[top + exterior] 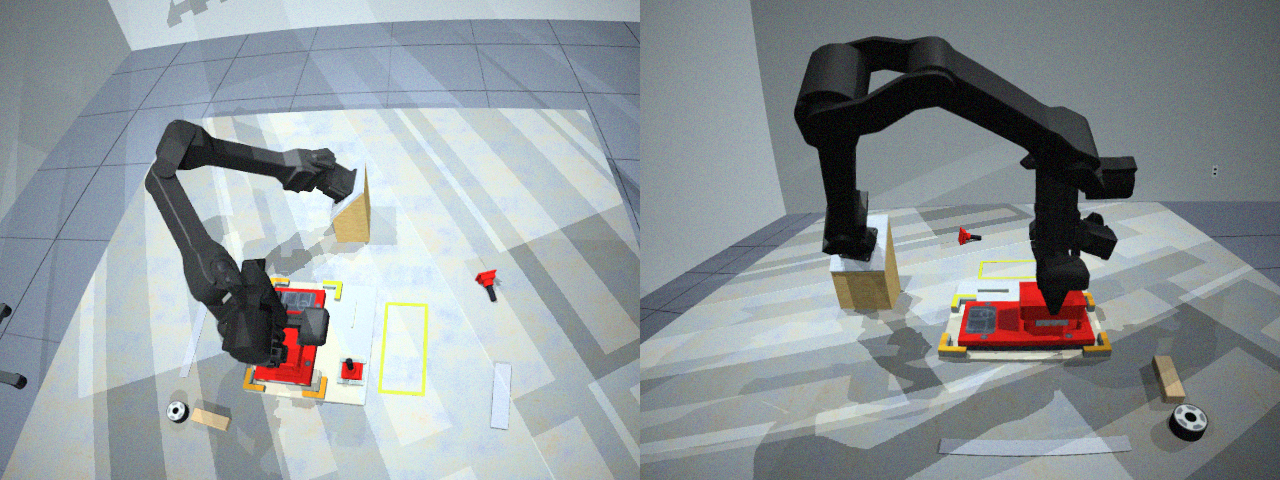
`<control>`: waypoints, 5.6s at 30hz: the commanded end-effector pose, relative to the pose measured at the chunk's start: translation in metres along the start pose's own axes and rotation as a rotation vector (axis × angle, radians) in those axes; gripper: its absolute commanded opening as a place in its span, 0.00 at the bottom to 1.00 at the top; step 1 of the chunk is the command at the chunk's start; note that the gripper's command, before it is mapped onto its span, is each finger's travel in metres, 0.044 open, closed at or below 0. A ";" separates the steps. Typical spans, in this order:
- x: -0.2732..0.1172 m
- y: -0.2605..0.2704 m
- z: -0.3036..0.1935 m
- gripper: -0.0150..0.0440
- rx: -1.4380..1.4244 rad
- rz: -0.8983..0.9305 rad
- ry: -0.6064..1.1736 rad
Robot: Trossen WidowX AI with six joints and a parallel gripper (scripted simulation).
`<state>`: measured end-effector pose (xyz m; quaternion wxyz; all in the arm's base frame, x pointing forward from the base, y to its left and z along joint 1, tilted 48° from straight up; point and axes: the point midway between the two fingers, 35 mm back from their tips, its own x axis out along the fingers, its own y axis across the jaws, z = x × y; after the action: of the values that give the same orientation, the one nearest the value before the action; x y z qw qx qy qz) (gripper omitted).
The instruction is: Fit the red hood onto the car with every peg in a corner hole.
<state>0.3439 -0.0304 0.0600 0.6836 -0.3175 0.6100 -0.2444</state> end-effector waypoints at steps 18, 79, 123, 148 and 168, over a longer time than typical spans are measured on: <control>-0.002 -0.002 0.001 0.25 0.002 -0.004 -0.009; -0.052 -0.001 0.000 0.25 -0.002 -0.002 -0.010; -0.002 -0.002 0.001 0.25 -0.002 -0.004 -0.011; 0.006 -0.002 0.002 0.25 -0.001 -0.004 -0.011; 0.014 -0.002 0.002 0.25 -0.001 -0.005 -0.011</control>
<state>0.3473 -0.0410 0.0535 0.6875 -0.3170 0.6059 -0.2445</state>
